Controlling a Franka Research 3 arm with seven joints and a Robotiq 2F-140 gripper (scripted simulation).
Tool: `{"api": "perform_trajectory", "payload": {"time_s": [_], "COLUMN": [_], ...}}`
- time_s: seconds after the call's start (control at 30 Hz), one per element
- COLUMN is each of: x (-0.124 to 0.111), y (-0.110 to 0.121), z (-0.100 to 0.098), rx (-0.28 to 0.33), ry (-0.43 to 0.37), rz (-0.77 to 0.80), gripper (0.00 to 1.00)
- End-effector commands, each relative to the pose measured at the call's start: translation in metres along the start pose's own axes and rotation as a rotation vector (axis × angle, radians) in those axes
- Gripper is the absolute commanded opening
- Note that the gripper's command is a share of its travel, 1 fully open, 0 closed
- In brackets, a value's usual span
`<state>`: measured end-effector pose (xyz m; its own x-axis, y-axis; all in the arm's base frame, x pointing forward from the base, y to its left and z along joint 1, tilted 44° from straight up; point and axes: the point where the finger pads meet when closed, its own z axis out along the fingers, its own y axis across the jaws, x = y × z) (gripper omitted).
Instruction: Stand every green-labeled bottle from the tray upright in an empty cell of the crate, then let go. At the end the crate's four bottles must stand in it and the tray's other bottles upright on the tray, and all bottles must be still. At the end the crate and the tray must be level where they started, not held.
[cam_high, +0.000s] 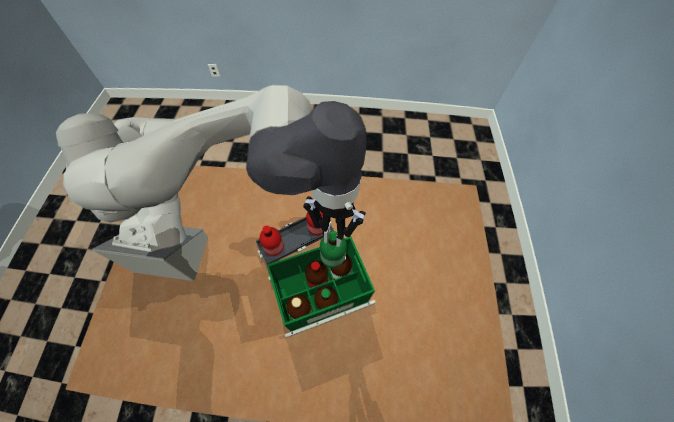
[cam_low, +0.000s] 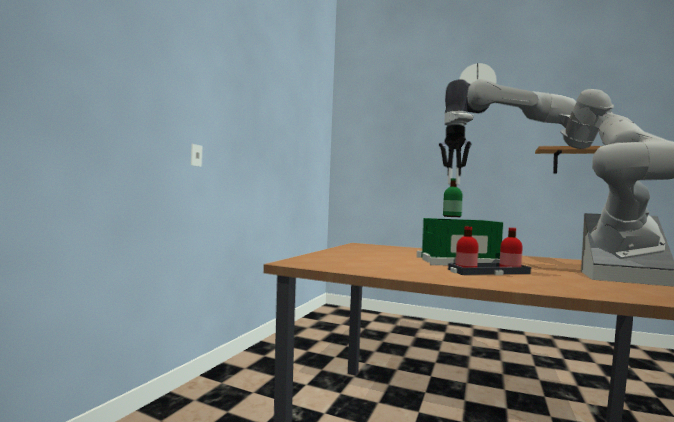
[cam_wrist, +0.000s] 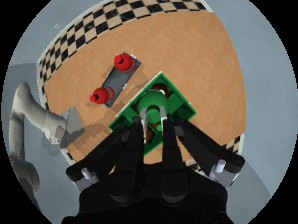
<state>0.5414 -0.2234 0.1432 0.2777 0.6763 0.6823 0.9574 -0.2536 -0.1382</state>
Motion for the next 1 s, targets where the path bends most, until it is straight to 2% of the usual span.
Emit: {"api": "perform_trajectory", "payload": {"time_s": [0.0,0.97], "x": [-0.007,-0.03], "y": [0.008,0.048], "z": [-0.004,-0.004], "rx": [-0.005,-0.005], "ry": [-0.008,-0.008], "rz": [-0.026,-0.026], "gripper": [0.0,0.0]}}
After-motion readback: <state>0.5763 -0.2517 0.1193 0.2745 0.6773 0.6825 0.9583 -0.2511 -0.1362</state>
